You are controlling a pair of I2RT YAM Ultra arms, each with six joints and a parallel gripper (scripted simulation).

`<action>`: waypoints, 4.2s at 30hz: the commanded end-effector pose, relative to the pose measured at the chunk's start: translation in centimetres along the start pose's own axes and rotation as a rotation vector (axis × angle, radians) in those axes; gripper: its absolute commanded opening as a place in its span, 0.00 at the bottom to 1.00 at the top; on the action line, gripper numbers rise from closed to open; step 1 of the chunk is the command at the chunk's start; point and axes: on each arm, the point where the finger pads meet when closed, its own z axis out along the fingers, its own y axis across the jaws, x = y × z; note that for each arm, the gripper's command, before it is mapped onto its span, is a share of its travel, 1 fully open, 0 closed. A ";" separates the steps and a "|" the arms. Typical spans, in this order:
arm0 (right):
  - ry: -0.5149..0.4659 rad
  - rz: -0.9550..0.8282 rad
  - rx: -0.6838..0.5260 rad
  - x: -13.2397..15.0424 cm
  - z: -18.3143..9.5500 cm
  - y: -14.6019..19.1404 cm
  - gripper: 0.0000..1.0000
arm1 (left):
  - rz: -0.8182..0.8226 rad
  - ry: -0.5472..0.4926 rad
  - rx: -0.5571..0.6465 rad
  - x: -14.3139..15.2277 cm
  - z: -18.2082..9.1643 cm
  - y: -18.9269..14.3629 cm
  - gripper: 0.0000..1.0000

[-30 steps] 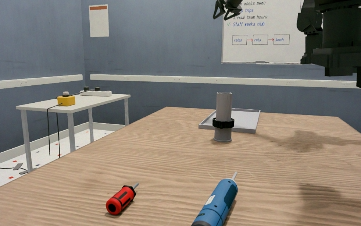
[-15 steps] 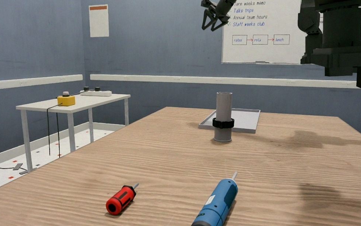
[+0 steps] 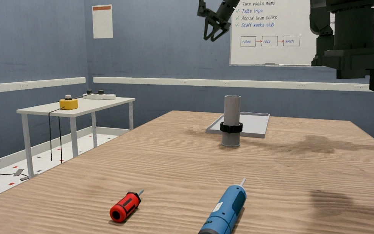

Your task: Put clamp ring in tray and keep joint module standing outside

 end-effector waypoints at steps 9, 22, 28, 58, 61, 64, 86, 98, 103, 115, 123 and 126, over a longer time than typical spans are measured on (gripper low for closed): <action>0.100 -0.090 -0.044 2.0 0.7 4.7 0.80 | -0.013 0.004 -0.014 -0.9 -0.3 0.4 1.00; 0.221 -0.228 -0.105 5.9 1.8 10.5 0.80 | -0.013 0.004 -0.014 -0.9 -0.3 0.4 1.00; 0.309 -0.340 -0.138 9.5 1.9 14.2 0.80 | -0.013 0.004 -0.014 -0.9 -0.3 0.4 1.00; 0.497 -0.628 -0.191 18.3 0.3 21.6 0.80 | -0.013 0.004 -0.014 -0.9 -0.3 0.4 1.00; 0.495 -0.640 -0.195 18.5 0.1 22.0 0.80 | -0.013 0.004 -0.014 -0.9 -0.3 0.4 1.00; 0.495 -0.633 -0.193 18.3 0.2 21.9 0.80 | -0.013 0.004 -0.014 -0.9 -0.3 0.4 1.00; 0.499 -0.656 -0.198 20.2 2.5 22.0 0.80 | -0.013 0.004 -0.014 -0.9 -0.3 0.4 1.00; 0.540 -0.656 -0.181 22.3 4.5 20.9 0.80 | -0.013 0.004 -0.014 -0.9 -0.3 0.4 1.00; 0.492 -0.650 -0.200 20.9 4.1 21.8 0.80 | -0.013 0.004 -0.014 -0.9 -0.3 0.4 1.00; 0.535 -0.658 -0.185 23.2 6.1 21.1 0.80 | -0.013 0.004 -0.014 -0.9 -0.3 0.4 1.00; 0.530 -0.655 -0.186 23.3 6.5 21.2 0.80 | -0.013 0.004 -0.014 -0.9 -0.3 0.4 1.00; 0.541 -0.655 -0.182 23.9 7.0 20.8 0.80 | -0.013 0.004 -0.014 -0.9 -0.3 0.4 1.00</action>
